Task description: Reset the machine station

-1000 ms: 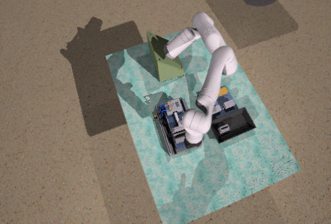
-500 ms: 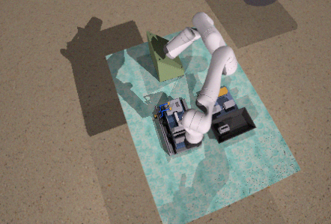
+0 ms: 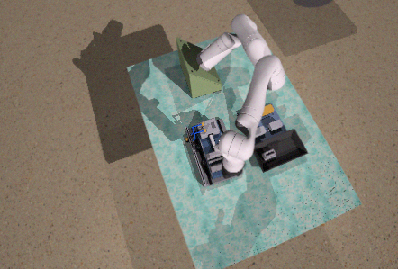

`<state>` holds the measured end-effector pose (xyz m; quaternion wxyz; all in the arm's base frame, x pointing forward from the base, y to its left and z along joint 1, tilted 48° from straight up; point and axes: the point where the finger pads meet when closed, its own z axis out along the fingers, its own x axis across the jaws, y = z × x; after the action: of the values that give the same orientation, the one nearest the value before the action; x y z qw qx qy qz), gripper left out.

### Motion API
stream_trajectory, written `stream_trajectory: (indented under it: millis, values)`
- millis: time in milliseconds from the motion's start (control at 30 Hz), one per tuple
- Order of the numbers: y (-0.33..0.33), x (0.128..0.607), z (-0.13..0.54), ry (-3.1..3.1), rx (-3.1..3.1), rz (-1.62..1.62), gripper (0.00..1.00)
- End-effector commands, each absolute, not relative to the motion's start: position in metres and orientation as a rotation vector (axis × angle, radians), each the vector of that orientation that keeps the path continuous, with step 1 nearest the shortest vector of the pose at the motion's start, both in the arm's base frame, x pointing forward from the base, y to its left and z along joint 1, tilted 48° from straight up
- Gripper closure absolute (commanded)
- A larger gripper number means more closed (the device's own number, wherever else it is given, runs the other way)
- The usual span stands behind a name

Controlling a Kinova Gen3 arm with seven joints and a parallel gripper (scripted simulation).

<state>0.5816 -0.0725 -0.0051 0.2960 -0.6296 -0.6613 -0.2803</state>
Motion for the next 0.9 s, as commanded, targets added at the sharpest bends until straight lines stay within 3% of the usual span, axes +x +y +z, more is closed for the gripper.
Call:
stream_trajectory:
  millis: [0,867]
  values:
    - [-0.076,0.58,-0.005,-1.768,-1.668,-0.746,1.0]
    - [-0.071,0.56,0.01,-1.62,-1.803,-0.634,1.0]
